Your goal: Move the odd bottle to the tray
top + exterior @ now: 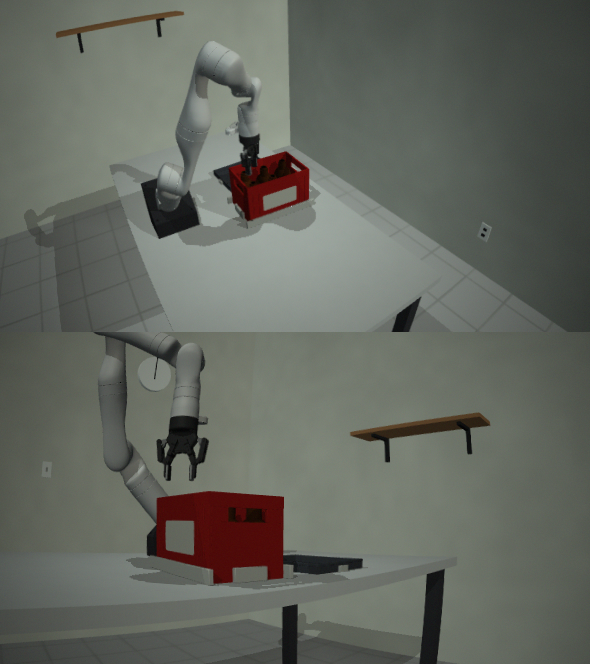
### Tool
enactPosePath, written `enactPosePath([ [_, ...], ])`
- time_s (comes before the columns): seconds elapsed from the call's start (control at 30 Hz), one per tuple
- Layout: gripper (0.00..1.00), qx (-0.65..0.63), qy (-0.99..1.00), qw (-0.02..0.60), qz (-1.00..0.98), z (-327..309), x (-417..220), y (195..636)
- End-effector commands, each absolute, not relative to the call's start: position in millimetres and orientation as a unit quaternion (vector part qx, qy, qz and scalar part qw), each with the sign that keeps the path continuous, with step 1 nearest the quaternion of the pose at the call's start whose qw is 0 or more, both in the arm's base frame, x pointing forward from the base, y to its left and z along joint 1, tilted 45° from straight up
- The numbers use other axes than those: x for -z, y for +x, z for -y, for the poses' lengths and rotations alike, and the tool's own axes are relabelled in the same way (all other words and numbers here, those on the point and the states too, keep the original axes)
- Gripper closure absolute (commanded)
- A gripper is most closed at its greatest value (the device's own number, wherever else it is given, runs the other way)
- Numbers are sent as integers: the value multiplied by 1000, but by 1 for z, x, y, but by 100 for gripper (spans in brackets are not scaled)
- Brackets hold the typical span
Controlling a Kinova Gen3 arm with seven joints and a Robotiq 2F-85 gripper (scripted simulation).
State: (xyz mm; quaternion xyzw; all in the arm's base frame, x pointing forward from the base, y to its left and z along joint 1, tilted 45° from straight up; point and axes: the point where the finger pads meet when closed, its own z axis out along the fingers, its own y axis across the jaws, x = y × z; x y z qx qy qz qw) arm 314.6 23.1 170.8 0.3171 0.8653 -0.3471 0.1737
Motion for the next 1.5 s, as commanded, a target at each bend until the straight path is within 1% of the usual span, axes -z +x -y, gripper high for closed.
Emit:
enactPosePath([
  [0.0,36,342,316,177,-867,-28,-173,316],
  [0.33,36,342,316,177,-867,-33,-178,316],
  [0.37,100,342,316,177,-867,-33,-178,316],
  [1.47,100,342,316,177,-867,-33,-178,316],
])
